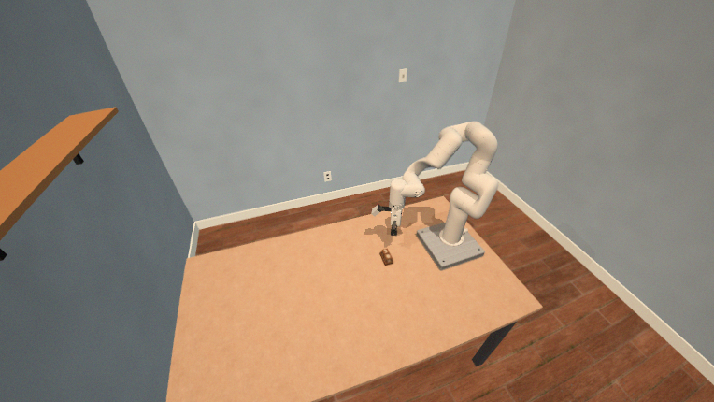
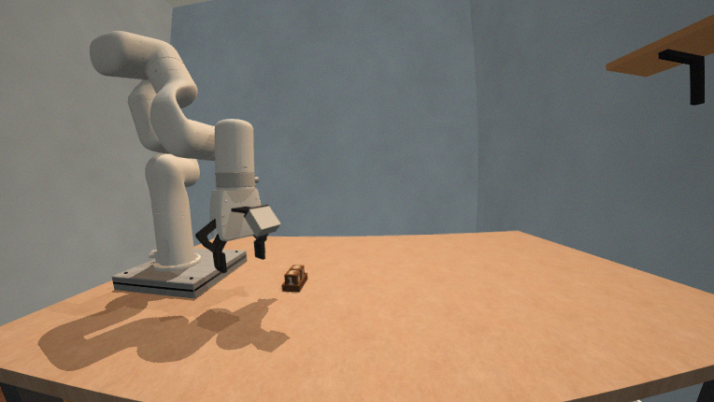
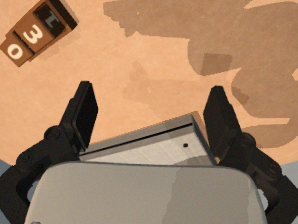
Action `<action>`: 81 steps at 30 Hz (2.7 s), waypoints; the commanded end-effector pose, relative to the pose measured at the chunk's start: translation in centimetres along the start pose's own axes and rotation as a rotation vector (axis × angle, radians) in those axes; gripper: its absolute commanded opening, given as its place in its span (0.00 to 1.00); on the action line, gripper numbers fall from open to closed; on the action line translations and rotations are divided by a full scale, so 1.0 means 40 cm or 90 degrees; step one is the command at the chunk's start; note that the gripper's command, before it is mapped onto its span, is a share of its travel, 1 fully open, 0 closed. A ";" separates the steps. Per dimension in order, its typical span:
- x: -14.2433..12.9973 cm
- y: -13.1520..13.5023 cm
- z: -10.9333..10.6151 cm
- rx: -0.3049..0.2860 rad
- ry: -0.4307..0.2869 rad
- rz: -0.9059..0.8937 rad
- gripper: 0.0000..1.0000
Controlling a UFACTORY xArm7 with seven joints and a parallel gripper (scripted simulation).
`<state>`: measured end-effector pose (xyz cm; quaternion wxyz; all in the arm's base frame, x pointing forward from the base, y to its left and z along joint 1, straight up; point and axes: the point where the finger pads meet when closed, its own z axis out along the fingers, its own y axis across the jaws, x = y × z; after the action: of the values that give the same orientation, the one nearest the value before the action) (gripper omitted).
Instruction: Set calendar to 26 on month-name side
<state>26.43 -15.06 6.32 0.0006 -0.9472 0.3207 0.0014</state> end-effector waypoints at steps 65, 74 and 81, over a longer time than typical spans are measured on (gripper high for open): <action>0.046 -0.172 -0.052 0.014 -0.003 -0.805 1.00; 0.055 -0.207 -0.050 0.011 -0.002 -0.970 1.00; 0.062 -0.237 -0.049 0.007 -0.001 -1.110 1.00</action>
<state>33.45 -9.47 8.23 0.0007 -0.8873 -0.4612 0.0004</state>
